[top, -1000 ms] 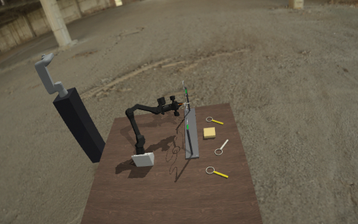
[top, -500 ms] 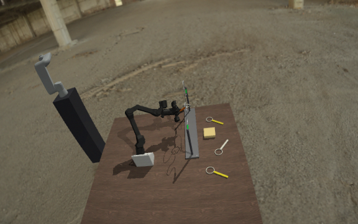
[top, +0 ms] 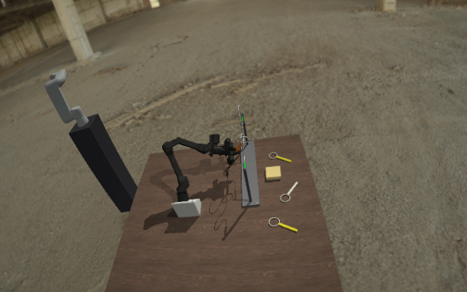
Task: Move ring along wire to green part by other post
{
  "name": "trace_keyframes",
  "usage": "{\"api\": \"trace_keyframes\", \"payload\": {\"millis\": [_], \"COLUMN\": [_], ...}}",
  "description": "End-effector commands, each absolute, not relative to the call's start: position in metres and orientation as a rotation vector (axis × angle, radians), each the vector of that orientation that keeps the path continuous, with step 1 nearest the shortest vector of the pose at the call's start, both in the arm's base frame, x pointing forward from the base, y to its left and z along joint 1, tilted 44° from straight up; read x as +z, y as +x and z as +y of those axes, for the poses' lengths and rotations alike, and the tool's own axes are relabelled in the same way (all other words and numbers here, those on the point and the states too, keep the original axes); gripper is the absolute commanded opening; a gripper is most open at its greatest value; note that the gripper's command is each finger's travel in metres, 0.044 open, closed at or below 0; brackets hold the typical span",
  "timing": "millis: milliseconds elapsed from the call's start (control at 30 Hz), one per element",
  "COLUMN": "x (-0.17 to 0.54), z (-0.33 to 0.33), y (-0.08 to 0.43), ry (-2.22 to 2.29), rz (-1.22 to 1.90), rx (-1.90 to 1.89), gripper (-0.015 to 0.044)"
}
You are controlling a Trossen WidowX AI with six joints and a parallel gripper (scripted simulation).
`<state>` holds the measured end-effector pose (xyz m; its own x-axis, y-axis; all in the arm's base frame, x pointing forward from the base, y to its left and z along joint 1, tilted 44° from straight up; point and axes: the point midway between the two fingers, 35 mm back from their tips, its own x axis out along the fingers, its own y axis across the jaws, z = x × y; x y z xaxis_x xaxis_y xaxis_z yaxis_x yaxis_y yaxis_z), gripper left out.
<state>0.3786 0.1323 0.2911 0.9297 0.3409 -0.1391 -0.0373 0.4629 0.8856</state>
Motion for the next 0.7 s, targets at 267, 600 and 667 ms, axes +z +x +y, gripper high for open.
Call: {"api": "trace_keyframes", "payload": {"millis": [267, 600, 667], "x": [0.268, 0.255, 0.253], "z": [0.111, 0.099, 0.097], "y": [0.374, 0.372, 0.372], "ry": [0.898, 0.834, 0.827], "rz": [0.348, 0.361, 0.363], "rx": [0.194, 0.176, 0.173], "gripper": [-0.0150, -0.0150, -0.0150]}}
